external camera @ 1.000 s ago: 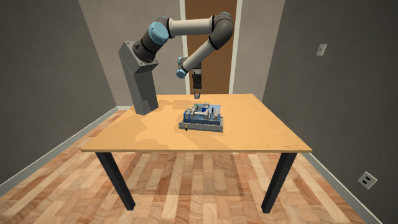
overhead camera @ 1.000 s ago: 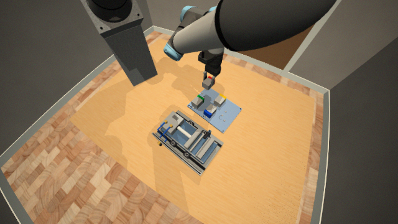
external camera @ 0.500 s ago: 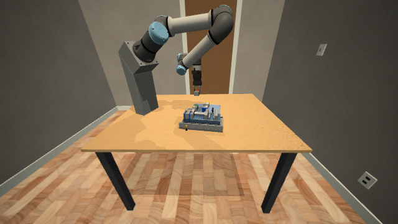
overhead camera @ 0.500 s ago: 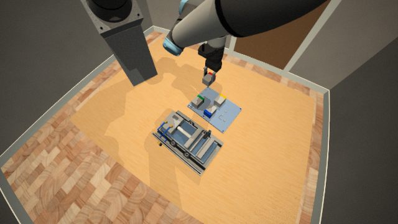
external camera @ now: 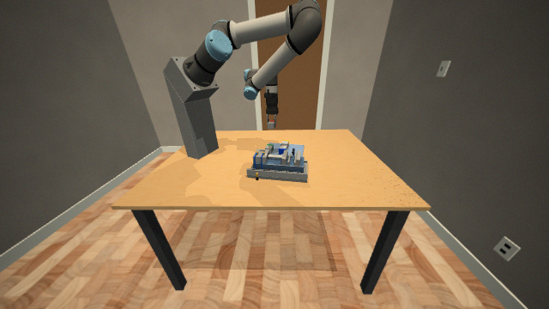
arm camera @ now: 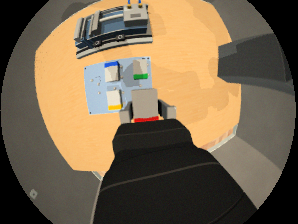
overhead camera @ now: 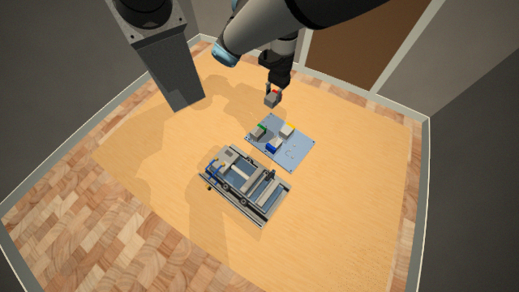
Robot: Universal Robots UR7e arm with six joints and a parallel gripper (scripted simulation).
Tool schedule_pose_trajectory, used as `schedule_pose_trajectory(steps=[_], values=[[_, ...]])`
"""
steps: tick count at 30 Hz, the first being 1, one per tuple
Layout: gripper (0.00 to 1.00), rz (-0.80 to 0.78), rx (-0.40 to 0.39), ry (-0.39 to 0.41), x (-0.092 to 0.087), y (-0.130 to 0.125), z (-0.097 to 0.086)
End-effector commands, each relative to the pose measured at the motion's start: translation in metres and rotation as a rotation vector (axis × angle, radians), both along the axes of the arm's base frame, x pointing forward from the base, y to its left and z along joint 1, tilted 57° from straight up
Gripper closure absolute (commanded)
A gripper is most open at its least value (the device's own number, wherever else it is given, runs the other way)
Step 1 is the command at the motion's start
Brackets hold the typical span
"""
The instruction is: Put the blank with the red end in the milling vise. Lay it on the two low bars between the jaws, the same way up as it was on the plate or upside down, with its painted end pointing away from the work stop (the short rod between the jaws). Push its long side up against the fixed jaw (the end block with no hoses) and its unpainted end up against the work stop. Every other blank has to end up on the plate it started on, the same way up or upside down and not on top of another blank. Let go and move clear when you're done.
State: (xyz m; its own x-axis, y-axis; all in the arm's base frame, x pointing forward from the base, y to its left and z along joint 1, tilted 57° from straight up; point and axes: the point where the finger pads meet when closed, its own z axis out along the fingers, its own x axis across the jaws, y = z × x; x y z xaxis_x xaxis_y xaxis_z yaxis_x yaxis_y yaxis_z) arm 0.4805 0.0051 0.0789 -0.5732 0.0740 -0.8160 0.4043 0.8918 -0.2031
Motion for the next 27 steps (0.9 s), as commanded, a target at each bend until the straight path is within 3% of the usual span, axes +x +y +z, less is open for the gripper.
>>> schedule_pose_trajectory(steps=[1,27], values=[[1.00,0.000,0.000,-0.001,-0.0026,0.0019,0.0023],[1.00,0.000,0.000,-0.001,0.0015,-0.0007,-0.0008]])
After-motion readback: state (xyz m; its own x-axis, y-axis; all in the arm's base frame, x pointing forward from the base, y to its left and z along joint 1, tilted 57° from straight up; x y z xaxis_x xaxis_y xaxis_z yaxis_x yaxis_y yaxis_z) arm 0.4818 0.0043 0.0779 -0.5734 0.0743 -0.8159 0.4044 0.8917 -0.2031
